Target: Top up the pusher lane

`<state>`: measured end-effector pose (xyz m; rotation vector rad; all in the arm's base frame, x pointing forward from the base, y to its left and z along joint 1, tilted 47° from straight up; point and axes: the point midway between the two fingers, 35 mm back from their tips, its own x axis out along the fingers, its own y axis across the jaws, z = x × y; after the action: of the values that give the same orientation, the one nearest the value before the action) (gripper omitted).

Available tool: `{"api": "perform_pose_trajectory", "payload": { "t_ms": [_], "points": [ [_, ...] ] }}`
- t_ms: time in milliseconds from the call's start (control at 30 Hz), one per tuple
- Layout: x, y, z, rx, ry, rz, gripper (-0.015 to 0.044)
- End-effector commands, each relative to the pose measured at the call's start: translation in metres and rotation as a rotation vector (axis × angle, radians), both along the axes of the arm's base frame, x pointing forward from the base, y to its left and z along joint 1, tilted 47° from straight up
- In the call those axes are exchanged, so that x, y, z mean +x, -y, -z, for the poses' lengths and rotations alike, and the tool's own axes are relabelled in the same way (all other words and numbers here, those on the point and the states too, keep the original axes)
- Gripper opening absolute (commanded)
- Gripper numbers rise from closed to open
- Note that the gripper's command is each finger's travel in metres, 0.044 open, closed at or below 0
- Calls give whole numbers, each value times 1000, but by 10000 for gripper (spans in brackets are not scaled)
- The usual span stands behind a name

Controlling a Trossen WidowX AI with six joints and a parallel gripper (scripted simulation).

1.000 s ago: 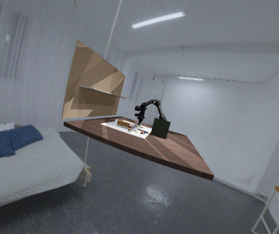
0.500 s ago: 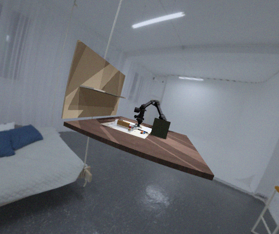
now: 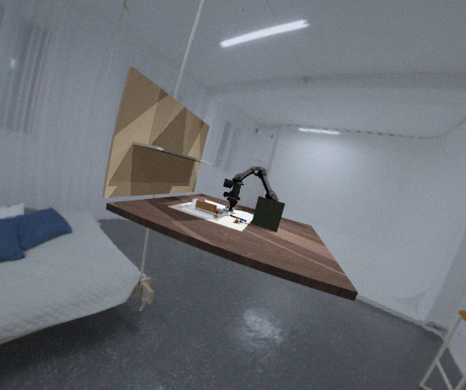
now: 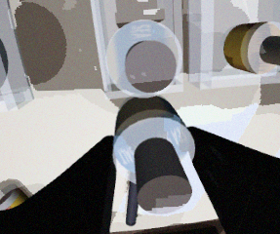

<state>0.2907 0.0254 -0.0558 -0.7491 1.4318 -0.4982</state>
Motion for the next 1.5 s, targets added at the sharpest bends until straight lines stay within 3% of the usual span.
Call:
{"api": "perform_pose_trajectory", "payload": {
  "t_ms": [0,1467],
  "points": [
    [3,0,-1,-4,-1,-5,0],
    [21,-3,0,-4,0,-5,0]
  ]
}}
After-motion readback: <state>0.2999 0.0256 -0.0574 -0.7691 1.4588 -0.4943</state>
